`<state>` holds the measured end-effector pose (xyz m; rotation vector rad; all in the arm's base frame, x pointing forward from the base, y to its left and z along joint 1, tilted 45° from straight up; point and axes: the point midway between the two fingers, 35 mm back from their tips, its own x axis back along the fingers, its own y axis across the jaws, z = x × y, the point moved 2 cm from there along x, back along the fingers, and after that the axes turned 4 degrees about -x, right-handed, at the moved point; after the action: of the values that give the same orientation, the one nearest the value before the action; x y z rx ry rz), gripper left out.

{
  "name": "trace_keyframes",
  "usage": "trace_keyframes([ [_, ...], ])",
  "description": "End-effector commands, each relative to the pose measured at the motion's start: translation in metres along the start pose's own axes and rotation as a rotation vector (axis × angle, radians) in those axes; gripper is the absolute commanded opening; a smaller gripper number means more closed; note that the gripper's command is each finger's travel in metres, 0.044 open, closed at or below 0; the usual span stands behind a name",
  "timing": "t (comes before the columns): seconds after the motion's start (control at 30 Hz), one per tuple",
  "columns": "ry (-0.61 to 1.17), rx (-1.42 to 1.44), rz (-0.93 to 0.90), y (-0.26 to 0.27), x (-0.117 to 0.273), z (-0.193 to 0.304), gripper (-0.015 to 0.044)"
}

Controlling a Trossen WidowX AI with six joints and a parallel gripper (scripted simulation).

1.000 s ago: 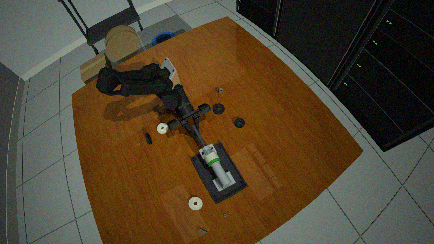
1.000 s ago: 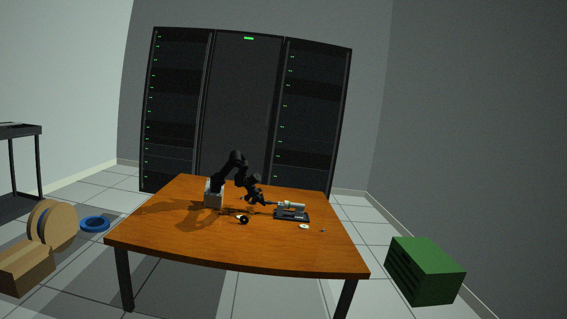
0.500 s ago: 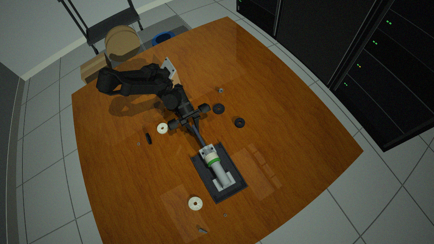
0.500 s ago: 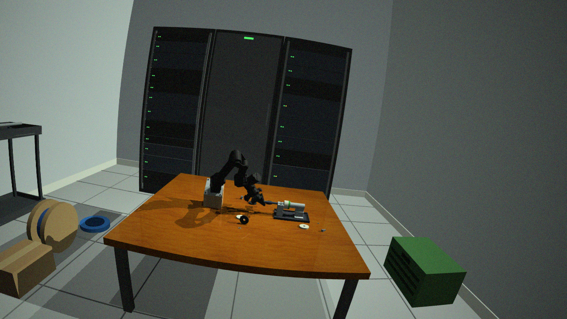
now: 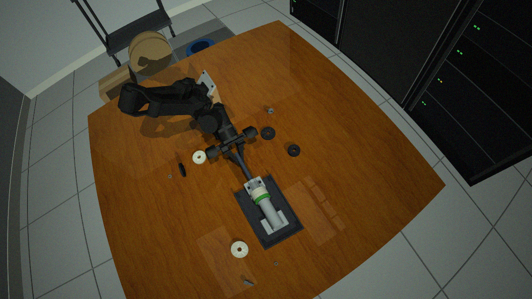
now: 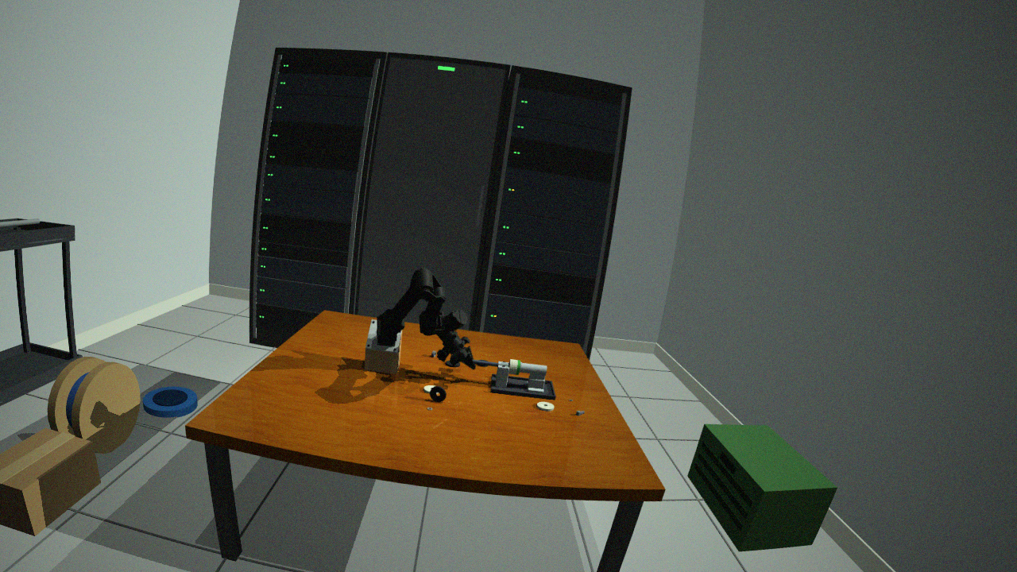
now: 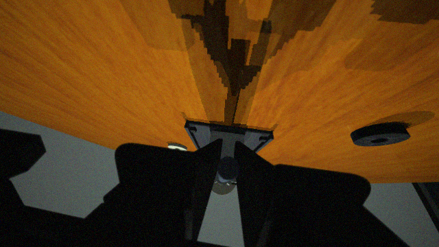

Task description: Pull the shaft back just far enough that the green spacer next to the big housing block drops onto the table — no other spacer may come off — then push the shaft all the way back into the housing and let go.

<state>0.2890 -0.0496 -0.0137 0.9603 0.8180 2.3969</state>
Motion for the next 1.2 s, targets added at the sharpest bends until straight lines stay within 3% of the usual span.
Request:
trace_keyframes([
  [0.0,-0.002,0.0,0.0,0.0,0.0014,-0.0017,0.0],
  [1.17,-0.002,0.0,0.0,0.0002,0.0042,-0.0045,0.0],
])
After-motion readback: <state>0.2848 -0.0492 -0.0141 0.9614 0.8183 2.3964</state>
